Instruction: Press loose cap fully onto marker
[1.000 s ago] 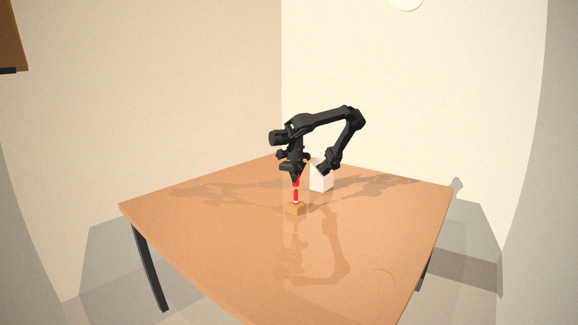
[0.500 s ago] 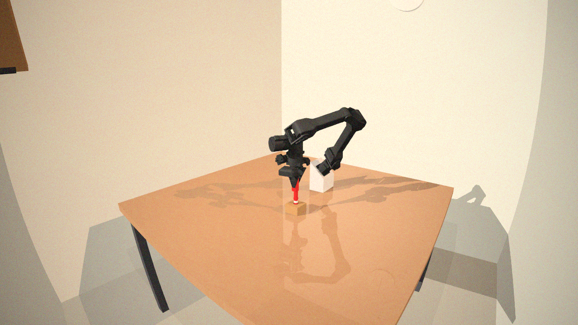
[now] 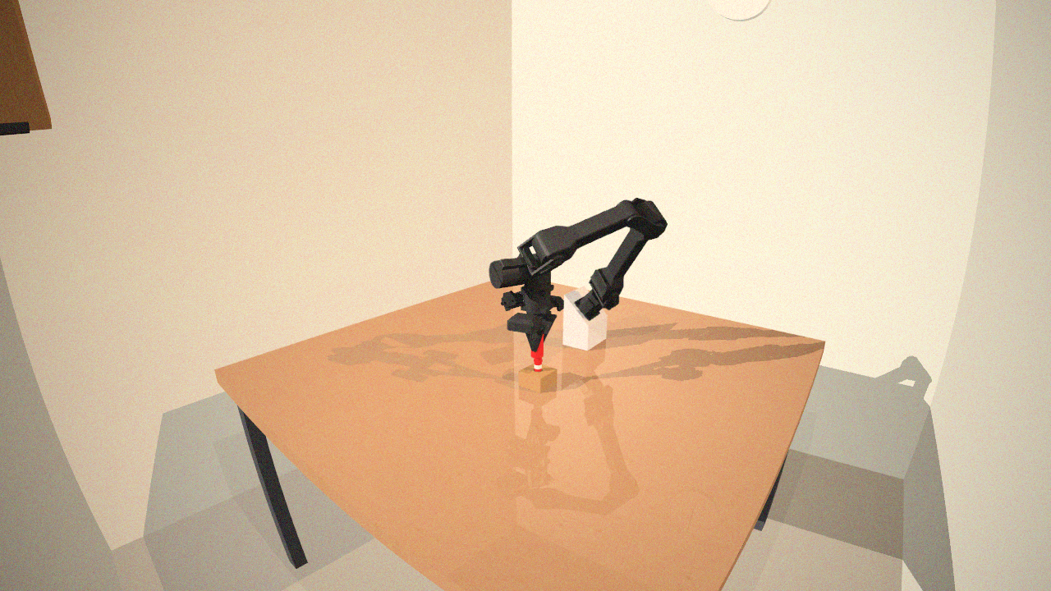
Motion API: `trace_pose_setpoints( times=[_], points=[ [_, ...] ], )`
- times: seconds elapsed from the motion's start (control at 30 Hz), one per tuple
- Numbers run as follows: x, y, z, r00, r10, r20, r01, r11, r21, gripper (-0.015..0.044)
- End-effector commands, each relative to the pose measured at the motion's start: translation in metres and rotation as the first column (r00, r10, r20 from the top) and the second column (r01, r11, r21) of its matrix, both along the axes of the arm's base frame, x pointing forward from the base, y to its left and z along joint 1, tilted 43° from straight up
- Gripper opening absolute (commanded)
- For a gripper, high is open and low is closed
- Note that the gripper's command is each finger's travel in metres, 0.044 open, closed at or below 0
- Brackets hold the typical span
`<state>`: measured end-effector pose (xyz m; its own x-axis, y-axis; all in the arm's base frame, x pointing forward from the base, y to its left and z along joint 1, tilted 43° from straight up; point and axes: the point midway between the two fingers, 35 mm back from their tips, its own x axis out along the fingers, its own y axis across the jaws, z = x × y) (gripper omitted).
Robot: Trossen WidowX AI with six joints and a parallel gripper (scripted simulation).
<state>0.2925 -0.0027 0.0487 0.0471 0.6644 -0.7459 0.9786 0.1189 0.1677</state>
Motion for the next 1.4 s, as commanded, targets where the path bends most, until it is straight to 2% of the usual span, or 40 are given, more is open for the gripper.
trace_pose_setpoints(
  times=[0.0, 0.43, 1.0, 1.23, 1.37],
  points=[
    [-0.001, 0.005, -0.004, 1.000, -0.004, -0.003, 0.004, 1.000, 0.009, 0.0000],
    [-0.001, 0.009, -0.008, 1.000, -0.004, -0.003, 0.004, 1.000, 0.009, 0.0000],
    [0.000, 0.009, -0.008, 1.000, 0.001, 0.001, -0.001, 1.000, 0.004, 0.0440],
    [-0.004, -0.041, 0.045, 1.000, 0.001, -0.001, -0.001, 1.000, 0.001, 0.0440],
    [-0.004, -0.042, 0.047, 1.000, 0.001, -0.001, -0.001, 1.000, 0.002, 0.0440]
  ],
)
